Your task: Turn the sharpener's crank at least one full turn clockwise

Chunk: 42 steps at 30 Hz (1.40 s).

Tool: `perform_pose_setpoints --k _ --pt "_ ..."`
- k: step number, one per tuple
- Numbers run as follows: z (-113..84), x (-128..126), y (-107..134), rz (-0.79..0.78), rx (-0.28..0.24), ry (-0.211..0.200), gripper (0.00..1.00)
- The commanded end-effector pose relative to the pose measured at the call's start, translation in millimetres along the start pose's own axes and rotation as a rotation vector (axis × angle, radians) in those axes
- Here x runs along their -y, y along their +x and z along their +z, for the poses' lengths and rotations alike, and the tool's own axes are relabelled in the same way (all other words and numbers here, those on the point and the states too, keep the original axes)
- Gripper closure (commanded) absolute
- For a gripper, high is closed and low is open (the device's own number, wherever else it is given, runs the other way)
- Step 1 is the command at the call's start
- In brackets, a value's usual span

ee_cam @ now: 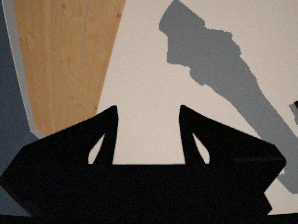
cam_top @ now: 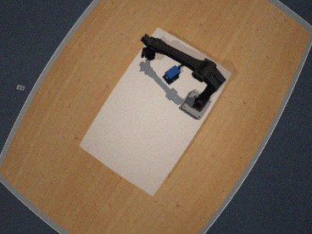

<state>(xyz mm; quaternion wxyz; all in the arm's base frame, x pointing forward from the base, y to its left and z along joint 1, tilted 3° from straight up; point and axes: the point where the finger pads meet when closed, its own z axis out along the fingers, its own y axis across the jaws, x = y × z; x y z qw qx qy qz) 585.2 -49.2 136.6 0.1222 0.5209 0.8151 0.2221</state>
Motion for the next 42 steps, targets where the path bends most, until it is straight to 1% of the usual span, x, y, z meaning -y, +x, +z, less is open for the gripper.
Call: perform_pose_setpoints --k 1,2,4,5,6,8,9,11,14,16,17,18,19,22,23,25,26,27,28,30,38,39,40,42 --pt "-13.3 14.3 -14.7 0.041 0.019 0.019 0.49" --pt "-27.1 4.2 -21.1 0.068 0.041 0.005 0.49" --pt "-40.2 -2.3 -30.9 0.118 0.066 0.007 0.49" --pt "-29.7 23.1 -23.7 0.145 0.046 0.052 0.49" --pt "-28.7 32.7 -23.0 0.148 0.041 0.062 0.49" --pt "-28.7 32.7 -23.0 0.148 0.041 0.062 0.49" --pt "-19.3 39.1 -20.0 0.146 0.022 0.077 0.49" --pt "-34.7 44.7 -27.3 0.126 0.035 0.060 0.49" --pt "-40.4 56.8 -32.2 0.126 0.035 0.060 0.49" --pt "-38.3 65.8 -38.8 0.211 0.045 0.099 0.49" --pt "-46.9 56.9 -47.4 0.232 0.063 0.090 0.49" --pt "-54.2 56.9 -49.5 0.258 0.074 0.094 0.49" --pt "-51.2 79.4 -38.7 0.281 0.059 0.127 0.49" --pt "-57.4 91.8 -41.3 0.281 0.054 0.124 0.49" --pt "-59.5 96.2 -42.4 0.259 0.053 0.125 0.49" --pt "-59.5 96.2 -42.4 0.259 0.053 0.125 0.49" --pt "-60.7 84.1 -58.7 0.303 0.074 0.123 0.49" --pt "-62.1 88.8 -59.1 0.333 0.077 0.138 0.49" --pt "-60.8 104.8 -52.8 0.371 0.069 0.170 0.49" --pt "-69.1 120.0 -46.2 0.415 0.072 0.192 0.49" --pt "-87.6 154.1 -50.3 0.393 0.067 0.188 0.49" --pt "-90.0 159.4 -50.9 0.423 0.074 0.205 0.49" --pt "-93.3 158.0 -56.5 0.472 0.085 0.210 0.49" --pt "-93.3 158.0 -56.5 0.472 0.085 0.210 0.49"
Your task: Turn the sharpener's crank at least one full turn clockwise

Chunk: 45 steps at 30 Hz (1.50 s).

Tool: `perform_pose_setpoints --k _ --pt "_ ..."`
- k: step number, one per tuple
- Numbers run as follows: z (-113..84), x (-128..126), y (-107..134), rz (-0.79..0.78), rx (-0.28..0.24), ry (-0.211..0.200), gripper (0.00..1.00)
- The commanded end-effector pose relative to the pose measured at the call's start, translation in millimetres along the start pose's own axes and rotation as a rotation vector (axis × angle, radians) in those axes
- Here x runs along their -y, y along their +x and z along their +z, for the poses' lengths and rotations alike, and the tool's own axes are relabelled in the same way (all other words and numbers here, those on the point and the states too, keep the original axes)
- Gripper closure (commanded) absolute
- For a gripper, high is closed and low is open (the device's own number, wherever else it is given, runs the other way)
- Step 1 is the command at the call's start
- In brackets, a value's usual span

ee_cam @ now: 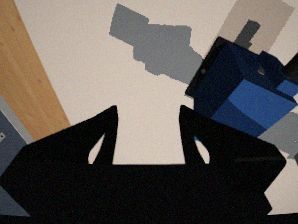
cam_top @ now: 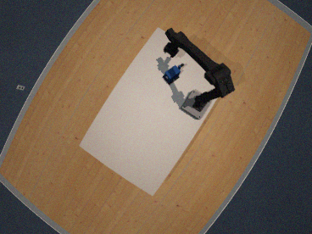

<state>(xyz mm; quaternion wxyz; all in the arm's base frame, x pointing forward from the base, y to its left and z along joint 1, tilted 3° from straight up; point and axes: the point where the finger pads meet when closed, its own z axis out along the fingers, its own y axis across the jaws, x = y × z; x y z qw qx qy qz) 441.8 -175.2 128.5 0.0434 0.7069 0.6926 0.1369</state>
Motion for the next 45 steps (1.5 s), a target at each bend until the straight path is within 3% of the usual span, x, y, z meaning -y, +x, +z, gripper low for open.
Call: perform_pose_setpoints --k 1,2,3,4,9,12,14,20,24,31,34,35,36,45 --pt "-2.1 -6.7 0.2 0.038 0.001 0.022 0.49" --pt "-5.9 -3.5 -6.2 0.075 0.008 0.030 0.49" --pt "0.5 19.5 -7.1 0.104 -0.001 0.063 0.49" --pt "-12.3 20.6 -7.5 0.098 0.009 0.038 0.49" --pt "-17.9 42.2 -16.9 0.076 0.003 0.036 0.49" --pt "-30.3 39.7 -29.3 0.182 0.027 0.053 0.49" --pt "-22.6 66.4 -25.1 0.230 0.015 0.103 0.49" --pt "-28.4 84.2 -30.1 0.208 0.012 0.099 0.49" --pt "-30.3 95.6 -40.5 0.352 0.017 0.159 0.49" --pt "-41.2 137.1 -39.9 0.339 0.016 0.162 0.49" --pt "-41.9 139.8 -40.4 0.339 0.016 0.162 0.49" --pt "-34.7 121.6 -45.2 0.312 0.022 0.145 0.49" --pt "-22.7 135.1 -38.8 0.319 0.006 0.173 0.49" --pt "-0.1 142.1 -43.7 0.327 0.007 0.172 0.49"
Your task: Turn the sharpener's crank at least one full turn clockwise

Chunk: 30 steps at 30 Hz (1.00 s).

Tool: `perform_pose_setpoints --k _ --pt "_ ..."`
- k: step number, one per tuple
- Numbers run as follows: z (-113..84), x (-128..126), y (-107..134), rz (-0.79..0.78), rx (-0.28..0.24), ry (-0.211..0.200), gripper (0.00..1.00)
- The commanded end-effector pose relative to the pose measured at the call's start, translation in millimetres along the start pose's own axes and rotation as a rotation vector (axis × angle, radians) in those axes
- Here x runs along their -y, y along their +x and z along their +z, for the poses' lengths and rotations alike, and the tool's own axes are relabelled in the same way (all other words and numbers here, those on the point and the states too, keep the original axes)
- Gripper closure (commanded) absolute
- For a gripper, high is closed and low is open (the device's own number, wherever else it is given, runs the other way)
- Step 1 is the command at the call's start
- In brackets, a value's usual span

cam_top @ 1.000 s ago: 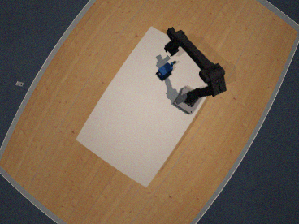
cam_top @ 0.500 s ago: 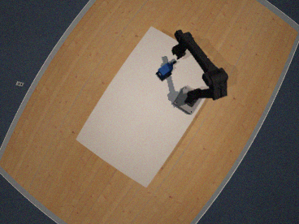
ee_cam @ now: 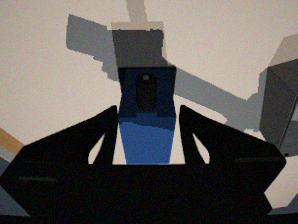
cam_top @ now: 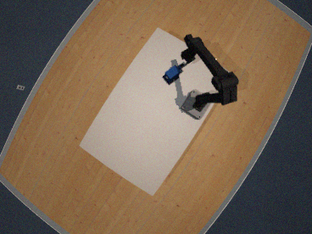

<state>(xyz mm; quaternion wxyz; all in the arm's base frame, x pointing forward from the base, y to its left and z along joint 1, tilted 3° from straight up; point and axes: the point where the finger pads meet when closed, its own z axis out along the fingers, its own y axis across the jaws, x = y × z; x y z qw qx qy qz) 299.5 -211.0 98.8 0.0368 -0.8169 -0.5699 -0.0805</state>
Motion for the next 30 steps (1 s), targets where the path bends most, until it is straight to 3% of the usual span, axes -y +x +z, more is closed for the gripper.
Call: perform_pose_setpoints --k 1,6,7,8,13,15,16,17,30 --pt "14.3 -4.9 -2.6 -0.019 0.000 0.004 0.49" --pt "22.5 -5.1 -2.4 -0.022 -0.001 0.005 0.49" --pt "15.0 -18.1 -4.9 -0.027 0.010 -0.024 0.49" --pt "26.2 -7.4 -2.8 -0.022 0.001 0.001 0.49" --pt "27.3 -5.6 -3.9 -0.017 0.000 0.003 0.49" --pt "26.3 -6.8 -4.0 -0.017 0.000 0.002 0.49" --pt "13.2 -13.9 -6.4 -0.009 0.010 -0.026 0.49" --pt "26.3 -7.3 -4.0 -0.017 0.001 0.000 0.49" --pt "26.5 -7.5 -3.3 -0.017 0.001 0.000 0.49"
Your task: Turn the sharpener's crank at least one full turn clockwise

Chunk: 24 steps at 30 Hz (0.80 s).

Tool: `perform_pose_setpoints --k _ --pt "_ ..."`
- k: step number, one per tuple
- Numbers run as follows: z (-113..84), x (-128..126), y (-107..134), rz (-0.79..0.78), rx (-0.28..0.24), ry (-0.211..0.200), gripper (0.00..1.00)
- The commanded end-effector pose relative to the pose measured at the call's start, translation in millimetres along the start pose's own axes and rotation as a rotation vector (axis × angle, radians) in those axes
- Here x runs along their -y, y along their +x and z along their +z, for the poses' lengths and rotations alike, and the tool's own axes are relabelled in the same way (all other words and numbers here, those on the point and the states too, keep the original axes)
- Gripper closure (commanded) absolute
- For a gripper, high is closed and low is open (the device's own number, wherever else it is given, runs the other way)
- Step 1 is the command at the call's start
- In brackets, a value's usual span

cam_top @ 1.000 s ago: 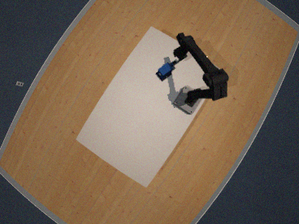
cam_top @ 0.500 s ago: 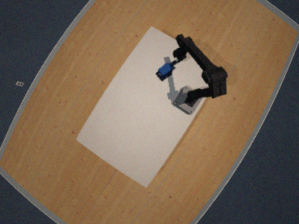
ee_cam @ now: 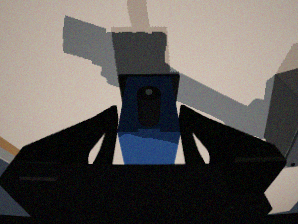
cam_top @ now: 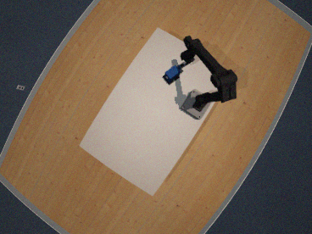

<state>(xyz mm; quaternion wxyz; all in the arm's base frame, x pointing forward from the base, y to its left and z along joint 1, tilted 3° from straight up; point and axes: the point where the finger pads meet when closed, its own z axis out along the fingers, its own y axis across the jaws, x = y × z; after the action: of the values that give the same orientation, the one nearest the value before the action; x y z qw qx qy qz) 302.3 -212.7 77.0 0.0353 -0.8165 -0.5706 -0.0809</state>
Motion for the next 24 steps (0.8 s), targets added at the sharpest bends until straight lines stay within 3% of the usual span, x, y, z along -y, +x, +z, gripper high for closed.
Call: perform_pose_setpoints --k 1,10,11,15,16,24 --pt "5.0 -5.3 1.0 -0.015 0.000 0.002 0.49" --pt "6.4 -3.6 1.4 -0.014 -0.001 0.005 0.49" --pt "-7.1 -11.0 -1.8 -0.008 0.009 -0.023 0.49" --pt "-7.0 -11.0 -1.8 -0.008 0.009 -0.023 0.49" --pt "4.7 -6.5 0.9 -0.015 0.001 -0.001 0.49" --pt "13.8 -2.0 1.2 -0.011 -0.002 0.008 0.49"
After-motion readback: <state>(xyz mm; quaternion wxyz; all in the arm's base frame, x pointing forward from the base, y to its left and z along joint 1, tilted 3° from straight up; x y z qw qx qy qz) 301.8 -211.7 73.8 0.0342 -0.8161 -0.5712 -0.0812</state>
